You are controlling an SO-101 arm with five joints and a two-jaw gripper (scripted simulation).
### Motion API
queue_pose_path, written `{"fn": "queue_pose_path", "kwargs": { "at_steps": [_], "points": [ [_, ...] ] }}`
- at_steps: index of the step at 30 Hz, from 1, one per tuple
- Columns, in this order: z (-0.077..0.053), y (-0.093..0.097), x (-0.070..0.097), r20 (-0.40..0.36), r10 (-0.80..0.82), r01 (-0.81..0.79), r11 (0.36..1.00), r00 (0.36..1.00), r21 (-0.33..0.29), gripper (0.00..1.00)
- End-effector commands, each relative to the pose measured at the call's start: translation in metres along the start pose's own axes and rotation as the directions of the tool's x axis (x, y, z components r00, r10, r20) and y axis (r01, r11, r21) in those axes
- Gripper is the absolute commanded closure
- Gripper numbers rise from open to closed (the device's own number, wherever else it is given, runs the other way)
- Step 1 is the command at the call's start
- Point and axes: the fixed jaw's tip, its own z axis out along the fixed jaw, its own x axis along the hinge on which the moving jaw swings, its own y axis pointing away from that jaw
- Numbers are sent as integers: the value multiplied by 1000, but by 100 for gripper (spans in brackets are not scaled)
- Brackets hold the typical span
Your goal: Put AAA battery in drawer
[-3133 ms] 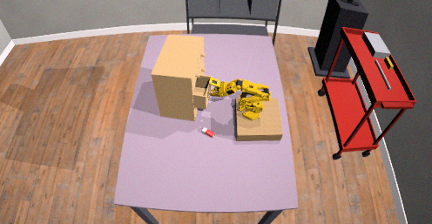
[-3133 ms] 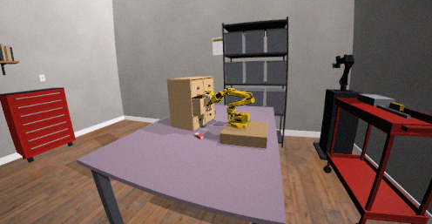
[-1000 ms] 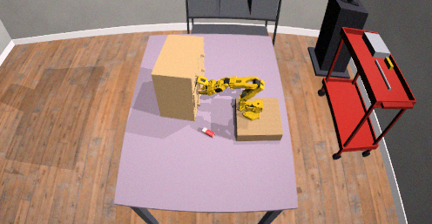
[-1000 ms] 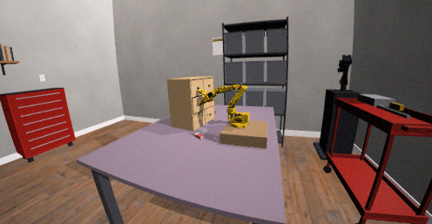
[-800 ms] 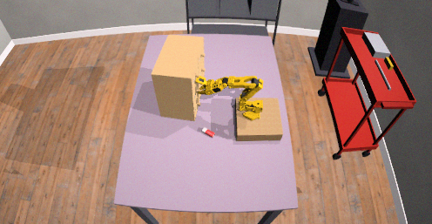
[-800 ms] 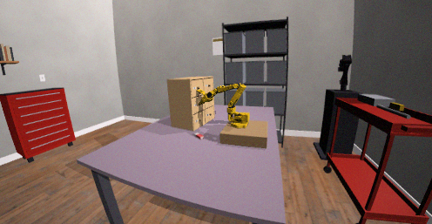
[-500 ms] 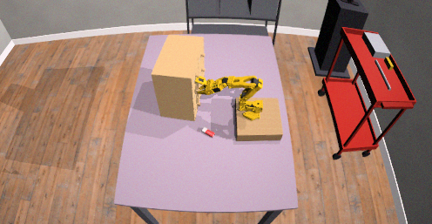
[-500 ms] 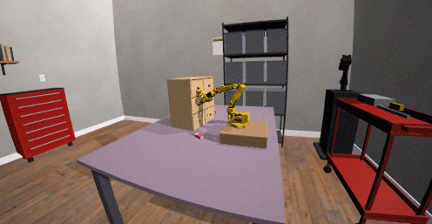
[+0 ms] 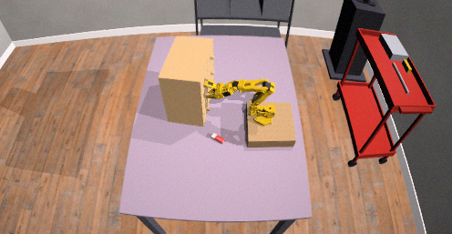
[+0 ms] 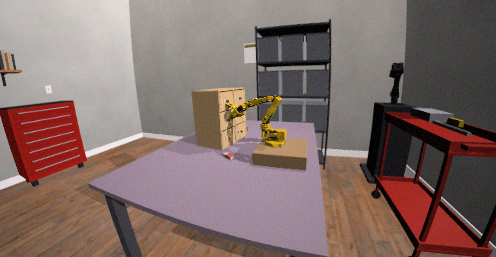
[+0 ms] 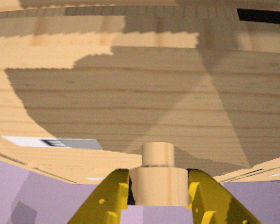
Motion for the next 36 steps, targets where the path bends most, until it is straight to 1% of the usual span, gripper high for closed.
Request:
{"fn": "queue_pose_path", "kwargs": {
  "at_steps": [1, 12, 31, 36],
  "points": [
    [0, -1, 0, 1, 1, -1, 1000, 1000, 2, 97],
    [0, -1, 0, 1, 1, -1, 1000, 1000, 2, 88],
    [0, -1, 0, 1, 1, -1, 1000, 1000, 2, 79],
    [-12, -1, 5, 3, -6, 6, 1000, 1000, 4, 79]
  ]
}}
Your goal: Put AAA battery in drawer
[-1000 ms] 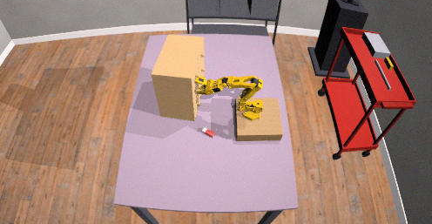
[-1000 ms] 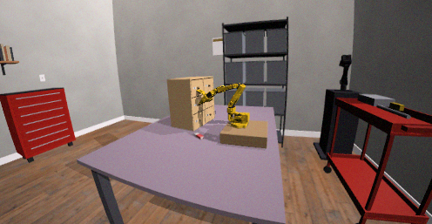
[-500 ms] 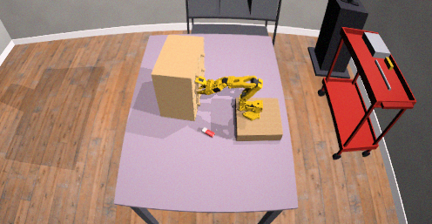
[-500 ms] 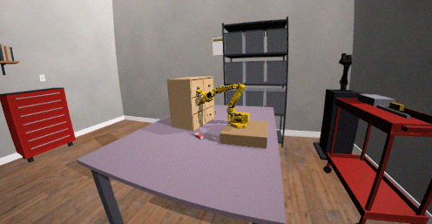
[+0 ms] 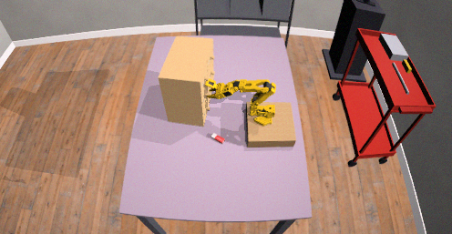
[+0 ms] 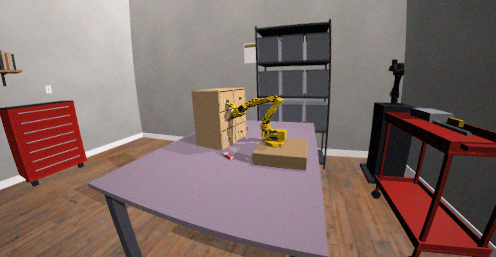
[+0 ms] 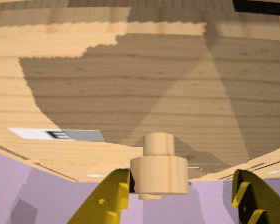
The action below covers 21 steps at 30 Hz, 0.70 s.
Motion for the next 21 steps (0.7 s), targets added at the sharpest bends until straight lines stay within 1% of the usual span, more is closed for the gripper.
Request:
{"fn": "queue_pose_path", "kwargs": {
  "at_steps": [1, 10, 12, 18, 21],
  "points": [
    [-10, -1, 5, -3, -7, 7, 1000, 1000, 3, 79],
    [-27, -2, 18, -1, -19, 19, 1000, 1000, 7, 79],
    [-27, -2, 18, -1, -19, 19, 1000, 1000, 7, 79],
    [-36, -3, 28, 1, -27, 27, 1000, 1000, 9, 79],
    [-37, -3, 29, 1, -27, 27, 1000, 1000, 9, 79]
  ]
}}
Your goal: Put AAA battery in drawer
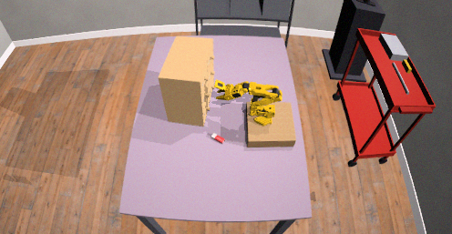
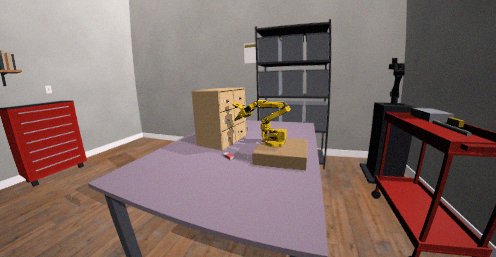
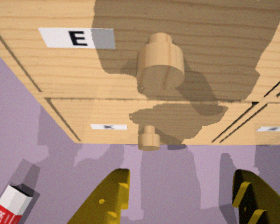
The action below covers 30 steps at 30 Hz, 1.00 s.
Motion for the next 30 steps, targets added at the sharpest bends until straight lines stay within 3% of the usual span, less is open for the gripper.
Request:
{"fn": "queue_pose_path", "kwargs": {
  "at_steps": [1, 8, 23, 30],
  "points": [
    [-3, -2, 5, -7, -1, 1, 1000, 1000, 8, 79],
    [-3, -2, 5, -7, -1, 1, 1000, 1000, 8, 79],
    [-23, -3, 53, -345, -10, 12, 1000, 938, 3, 79],
    [-30, -3, 63, -414, -12, 13, 1000, 910, 1, 79]
  ]
}}
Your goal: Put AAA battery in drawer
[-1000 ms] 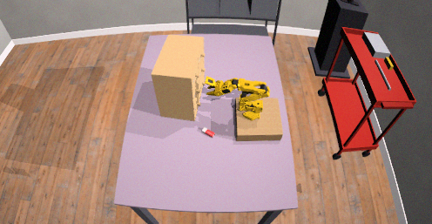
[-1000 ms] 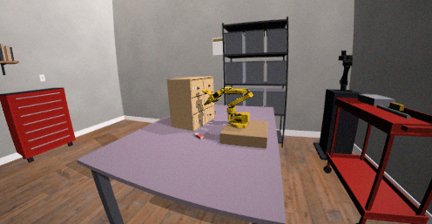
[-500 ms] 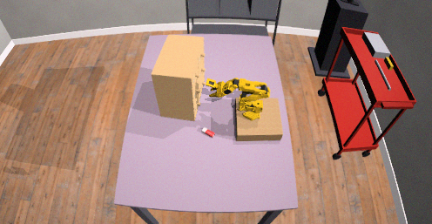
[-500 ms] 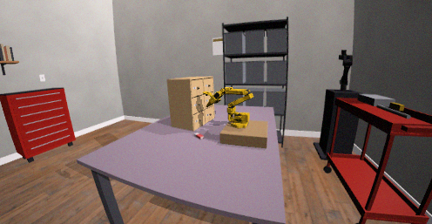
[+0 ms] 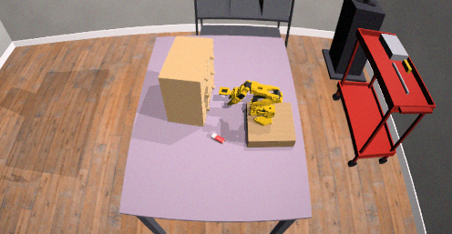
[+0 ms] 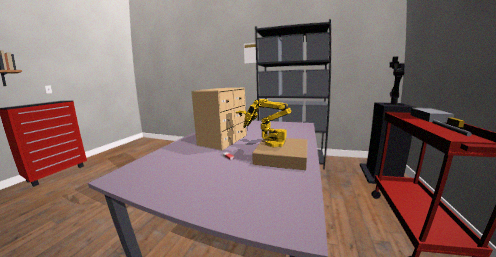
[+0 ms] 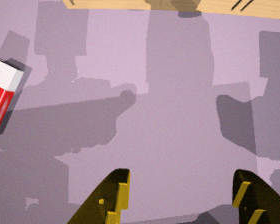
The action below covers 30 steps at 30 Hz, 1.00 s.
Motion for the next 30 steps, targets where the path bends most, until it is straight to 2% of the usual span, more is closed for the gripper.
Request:
{"fn": "queue_pose_path", "kwargs": {
  "at_steps": [1, 12, 19, 27, 29, 30],
  "points": [
    [-4, -2, 3, -16, 3, -3, 1000, 1000, 6, 79],
    [-4, -2, 3, -16, 3, -3, 1000, 1000, 6, 79],
    [-1, -15, 16, -228, 85, -78, 996, 970, 42, 74],
    [1, -27, 30, -451, 185, -166, 983, 873, 82, 69],
    [1, -27, 30, -451, 185, -166, 983, 873, 82, 69],
    [1, -29, 32, -477, 197, -177, 980, 857, 86, 69]
  ]
}}
